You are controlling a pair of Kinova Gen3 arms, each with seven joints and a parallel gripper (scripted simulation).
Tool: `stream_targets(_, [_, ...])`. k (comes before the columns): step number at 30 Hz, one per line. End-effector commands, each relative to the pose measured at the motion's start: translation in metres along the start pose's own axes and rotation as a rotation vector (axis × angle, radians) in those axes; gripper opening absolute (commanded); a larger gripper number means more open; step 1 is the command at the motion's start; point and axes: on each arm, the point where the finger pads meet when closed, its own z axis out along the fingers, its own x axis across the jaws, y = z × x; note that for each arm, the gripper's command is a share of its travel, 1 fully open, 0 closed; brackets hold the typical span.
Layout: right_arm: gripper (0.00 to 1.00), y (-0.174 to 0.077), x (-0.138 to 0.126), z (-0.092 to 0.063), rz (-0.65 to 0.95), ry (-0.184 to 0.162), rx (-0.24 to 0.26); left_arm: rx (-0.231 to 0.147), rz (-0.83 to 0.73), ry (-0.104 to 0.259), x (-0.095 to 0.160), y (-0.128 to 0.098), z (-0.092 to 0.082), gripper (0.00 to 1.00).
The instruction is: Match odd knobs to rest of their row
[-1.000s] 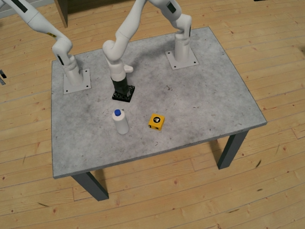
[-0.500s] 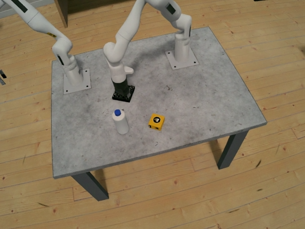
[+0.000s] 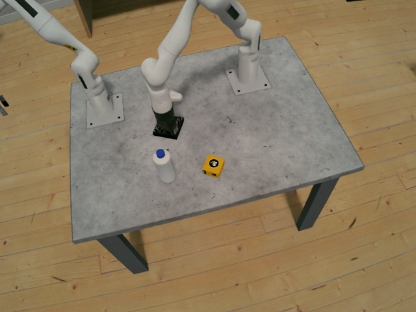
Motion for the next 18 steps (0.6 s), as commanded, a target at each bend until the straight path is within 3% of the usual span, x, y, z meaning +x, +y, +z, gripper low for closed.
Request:
stream_targets(1, [1.0, 0.0004, 0.0001, -0.0008, 0.0, 0.0, -0.002, -0.002, 0.0, 0.0, -0.0001, 0.0006, -0.0009, 0.46])
stream_targets(18, [1.0, 0.0004, 0.0001, -0.0008, 0.0, 0.0, -0.002, -0.002, 0.0, 0.0, -0.0001, 0.0006, 0.0053, 0.46])
